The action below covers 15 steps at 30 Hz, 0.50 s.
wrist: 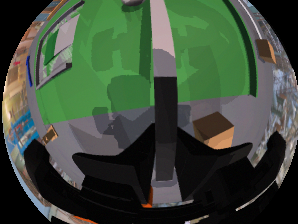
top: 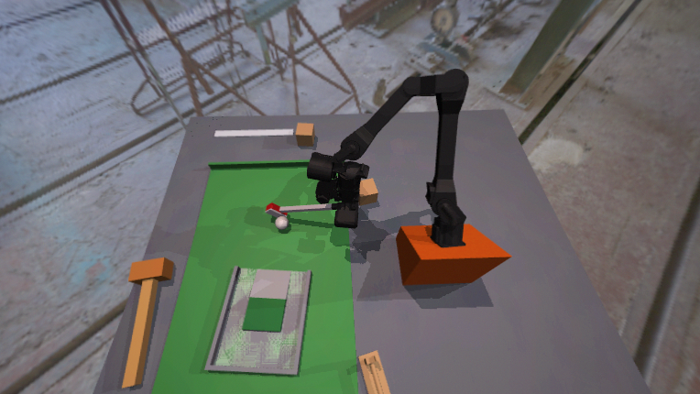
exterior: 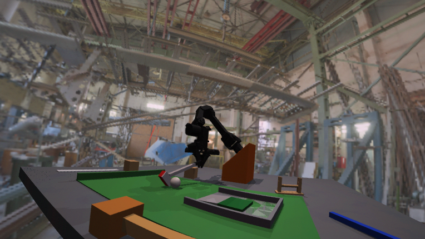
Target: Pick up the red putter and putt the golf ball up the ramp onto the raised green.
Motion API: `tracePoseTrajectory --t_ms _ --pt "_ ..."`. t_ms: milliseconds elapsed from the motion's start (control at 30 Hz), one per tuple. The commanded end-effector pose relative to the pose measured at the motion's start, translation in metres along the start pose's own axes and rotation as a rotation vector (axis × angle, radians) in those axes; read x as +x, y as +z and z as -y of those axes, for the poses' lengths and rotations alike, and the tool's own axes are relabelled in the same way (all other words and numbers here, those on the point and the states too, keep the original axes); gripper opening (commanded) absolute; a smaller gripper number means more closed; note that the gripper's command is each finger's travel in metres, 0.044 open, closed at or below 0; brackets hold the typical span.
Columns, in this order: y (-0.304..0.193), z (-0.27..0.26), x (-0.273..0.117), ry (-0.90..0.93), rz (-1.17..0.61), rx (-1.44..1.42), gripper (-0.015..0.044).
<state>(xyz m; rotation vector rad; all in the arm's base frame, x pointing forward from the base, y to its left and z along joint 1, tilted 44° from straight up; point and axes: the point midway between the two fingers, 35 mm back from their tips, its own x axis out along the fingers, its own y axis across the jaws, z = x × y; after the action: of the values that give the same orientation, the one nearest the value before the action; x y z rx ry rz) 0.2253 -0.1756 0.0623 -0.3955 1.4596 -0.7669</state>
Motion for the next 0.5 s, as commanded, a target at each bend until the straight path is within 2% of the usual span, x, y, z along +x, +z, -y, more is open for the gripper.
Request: tracePoseTrajectory --t_ms 0,233,467 --pt "-0.008 -0.046 0.0 -0.008 -0.003 -0.017 0.0" --pt "-0.012 -0.064 -0.005 -0.016 0.001 -0.018 0.0" --pt "-0.011 -0.066 -0.04 -0.012 0.001 -0.018 0.0"
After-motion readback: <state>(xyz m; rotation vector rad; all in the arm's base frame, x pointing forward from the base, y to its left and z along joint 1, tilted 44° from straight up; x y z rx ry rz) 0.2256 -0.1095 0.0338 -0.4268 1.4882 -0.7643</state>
